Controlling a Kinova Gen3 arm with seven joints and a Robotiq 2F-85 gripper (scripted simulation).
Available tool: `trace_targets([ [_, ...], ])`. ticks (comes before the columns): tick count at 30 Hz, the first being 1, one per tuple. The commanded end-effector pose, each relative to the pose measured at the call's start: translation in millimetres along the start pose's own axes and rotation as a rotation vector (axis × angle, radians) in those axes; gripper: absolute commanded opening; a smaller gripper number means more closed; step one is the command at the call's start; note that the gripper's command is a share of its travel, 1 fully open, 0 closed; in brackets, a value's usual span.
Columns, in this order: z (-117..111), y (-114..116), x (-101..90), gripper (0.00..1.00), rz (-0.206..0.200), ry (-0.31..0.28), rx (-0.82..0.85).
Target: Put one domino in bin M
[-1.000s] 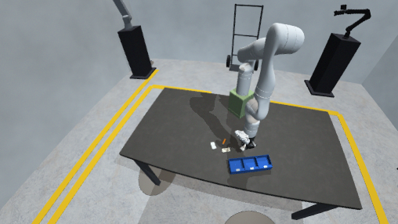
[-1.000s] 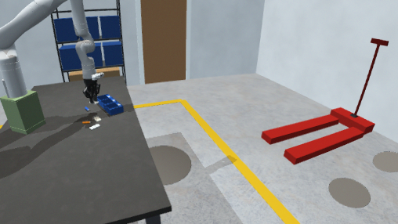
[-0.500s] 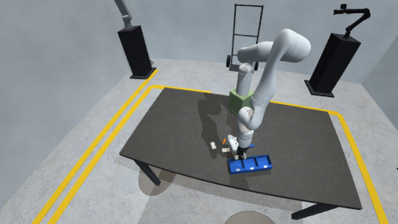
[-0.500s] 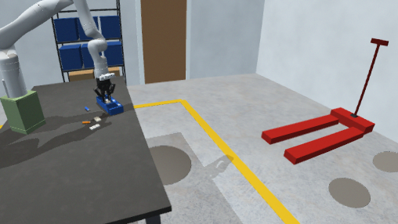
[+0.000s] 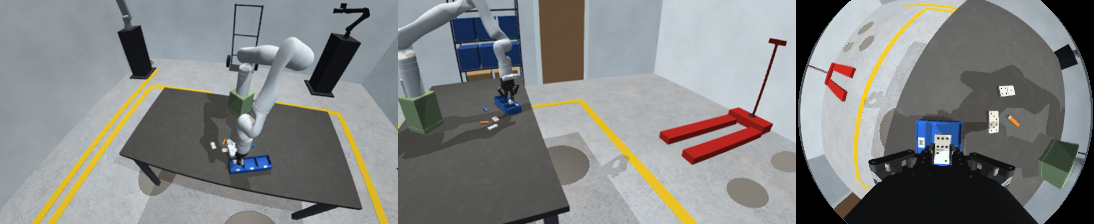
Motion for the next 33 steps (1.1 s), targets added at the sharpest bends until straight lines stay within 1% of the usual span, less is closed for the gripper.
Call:
trace_targets([
  [1, 0, 0, -0.2, 0.21, -0.001, 0.0, 0.0],
  [12, -1, 0, -0.2, 0.21, -0.001, 0.0, 0.0],
  [23, -1, 0, 21.8, 0.21, -0.001, 0.0, 0.0],
  [25, -1, 0, 21.8, 0.21, -0.001, 0.0, 0.0],
  [33, -1, 0, 37.8, 0.21, -0.001, 0.0, 0.0],
])
Point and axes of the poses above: the point where the finger pads meet when closed, its own x axis out along the fingers, its own y axis across the jaws, z = x × y, the point moved 6 cm from there along -x, back along the fingers, and after that the axes turned 12 degrees about x, right-handed, at the moved point
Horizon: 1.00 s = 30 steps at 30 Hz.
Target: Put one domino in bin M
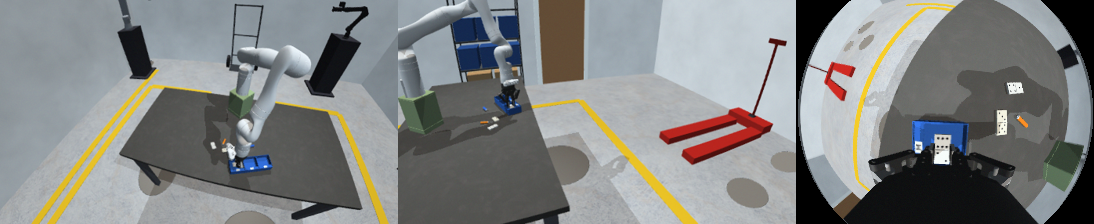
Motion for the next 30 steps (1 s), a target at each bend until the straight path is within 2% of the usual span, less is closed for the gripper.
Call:
trace_targets([
  [1, -2.1, 1.6, 7.5, 0.21, 0.005, 0.002, 0.002],
  [18, -2.8, 2.0, 11.9, 0.21, 0.005, 0.002, 0.002],
  [19, -2.8, 2.0, 11.9, 0.32, 0.005, 0.002, 0.002],
  [30, -2.8, 2.0, 11.8, 0.32, 0.005, 0.002, 0.003],
])
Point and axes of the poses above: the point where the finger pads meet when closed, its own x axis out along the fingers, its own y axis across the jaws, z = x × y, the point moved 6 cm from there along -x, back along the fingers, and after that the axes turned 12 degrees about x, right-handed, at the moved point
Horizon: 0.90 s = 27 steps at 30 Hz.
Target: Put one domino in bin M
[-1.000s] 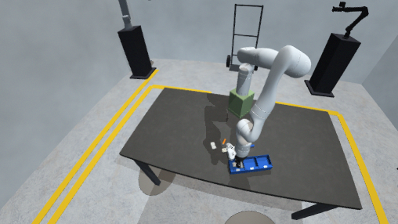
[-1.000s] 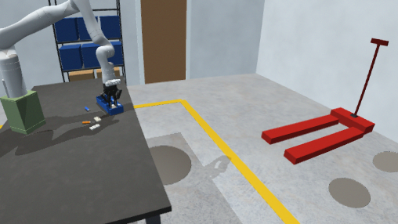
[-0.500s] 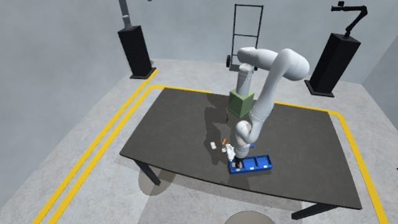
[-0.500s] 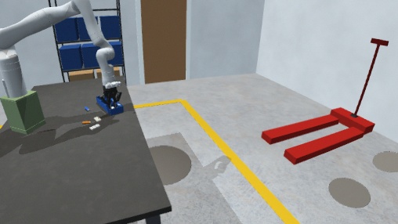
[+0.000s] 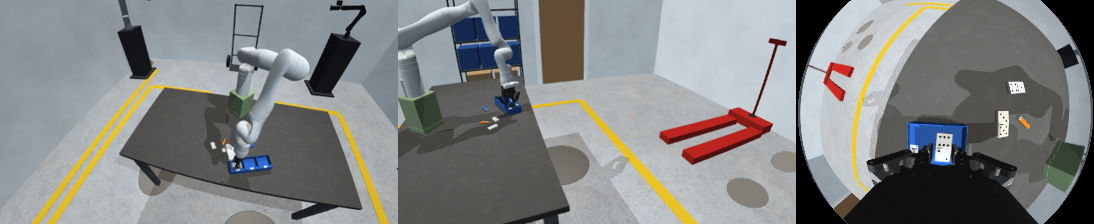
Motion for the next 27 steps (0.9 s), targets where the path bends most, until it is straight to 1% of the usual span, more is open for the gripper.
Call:
trace_targets([
  [1, 0, -1, -0.8, 0.32, -0.002, 0.0, 0.0],
  [6, 0, -1, -0.8, 0.32, -0.002, 0.0, 0.0],
  [13, 0, -1, -7.4, 0.32, -0.002, 0.0, 0.0],
  [27, 0, -1, -26.1, 0.32, -0.002, 0.0, 0.0],
])
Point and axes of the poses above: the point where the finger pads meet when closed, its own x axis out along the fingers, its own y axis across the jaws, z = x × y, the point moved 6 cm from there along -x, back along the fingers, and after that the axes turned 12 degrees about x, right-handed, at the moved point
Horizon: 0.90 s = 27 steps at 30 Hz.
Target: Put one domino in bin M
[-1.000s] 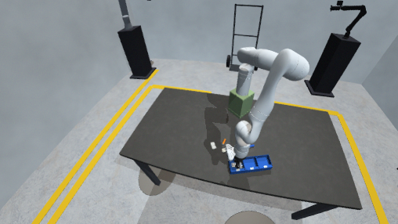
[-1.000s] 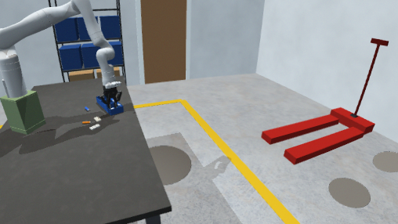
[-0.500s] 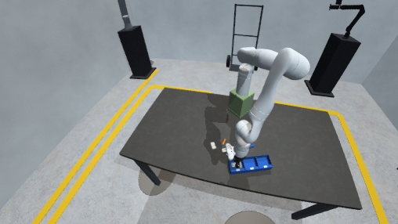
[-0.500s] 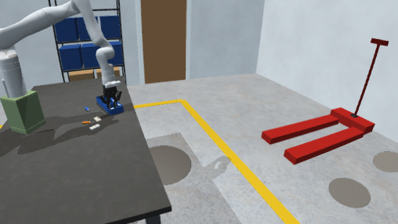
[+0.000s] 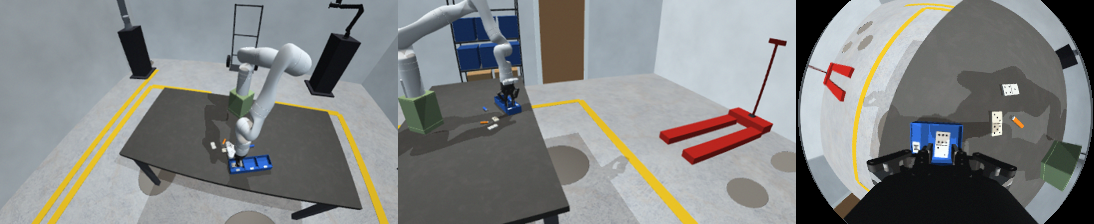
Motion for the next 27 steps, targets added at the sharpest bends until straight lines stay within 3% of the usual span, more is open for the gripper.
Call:
trace_targets([
  [1, 1, -2, -6.4, 0.32, -0.007, -0.001, -0.002],
  [4, 1, -2, -7.7, 0.32, -0.007, -0.001, -0.002],
  [8, 1, -2, -24.1, 0.32, -0.007, -0.001, -0.002],
  [20, 2, -3, -24.1, 0.32, -0.007, -0.001, -0.002],
  [21, 2, -3, -28.1, 1.0, -0.007, -0.001, -0.002],
  [27, 2, -2, -52.1, 1.0, -0.007, -0.001, -0.002],
])
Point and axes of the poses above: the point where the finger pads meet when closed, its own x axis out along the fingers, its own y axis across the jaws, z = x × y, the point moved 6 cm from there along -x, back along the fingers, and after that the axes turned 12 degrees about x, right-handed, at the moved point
